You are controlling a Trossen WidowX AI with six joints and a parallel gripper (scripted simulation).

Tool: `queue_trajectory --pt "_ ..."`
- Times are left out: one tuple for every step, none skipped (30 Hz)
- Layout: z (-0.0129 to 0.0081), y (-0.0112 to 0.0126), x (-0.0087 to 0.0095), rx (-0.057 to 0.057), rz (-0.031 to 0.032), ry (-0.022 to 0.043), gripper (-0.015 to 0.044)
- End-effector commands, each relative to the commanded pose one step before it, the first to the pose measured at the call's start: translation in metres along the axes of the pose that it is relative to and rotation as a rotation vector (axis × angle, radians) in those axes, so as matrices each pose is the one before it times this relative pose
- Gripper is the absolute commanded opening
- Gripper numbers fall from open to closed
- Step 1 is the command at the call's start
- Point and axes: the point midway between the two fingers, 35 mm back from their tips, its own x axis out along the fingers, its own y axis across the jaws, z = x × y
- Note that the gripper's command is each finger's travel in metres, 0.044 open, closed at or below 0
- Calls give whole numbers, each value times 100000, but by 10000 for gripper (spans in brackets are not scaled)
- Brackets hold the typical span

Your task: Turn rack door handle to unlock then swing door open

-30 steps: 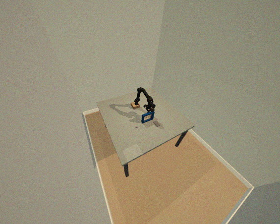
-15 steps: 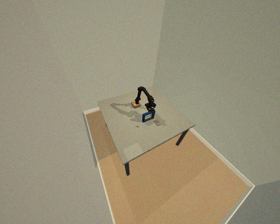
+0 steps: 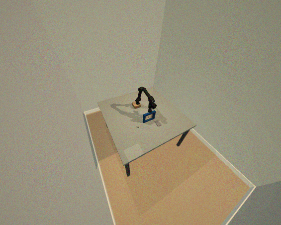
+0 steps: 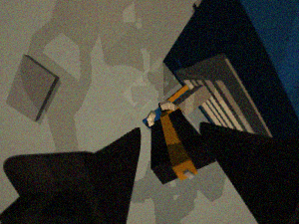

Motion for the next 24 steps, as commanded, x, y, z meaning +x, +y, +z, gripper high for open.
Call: queue_trajectory --pt "-63 -30 62 19724 -279 400 283" --pt "0 0 0 4955 0 -1 283" --pt "0 0 0 4955 0 -1 283" --pt "0 0 0 4955 0 -1 283" --pt "0 0 0 4955 0 -1 283" --pt "0 0 0 4955 0 -1 283" --pt "0 0 0 4954 0 -1 283" --pt "0 0 0 4955 0 0 283" --pt "0 0 0 4955 0 0 283" --pt "0 0 0 4955 0 0 283" --pt "0 0 0 4955 0 0 283" --pt "0 0 0 4955 0 0 283" --pt "0 0 0 4955 0 0 283" --pt "0 0 0 4955 0 0 283" --pt "0 0 0 4955 0 0 283" --pt "0 0 0 4955 0 0 283" --pt "0 0 0 4954 0 0 283" --pt "0 0 0 4955 0 0 283" --pt "0 0 0 4955 0 0 283" --pt "0 0 0 4955 0 0 283" --pt "0 0 0 4955 0 0 283" --pt "0 0 0 4955 0 0 283" --pt "0 0 0 4955 0 0 283" --pt "0 0 0 4955 0 0 283"
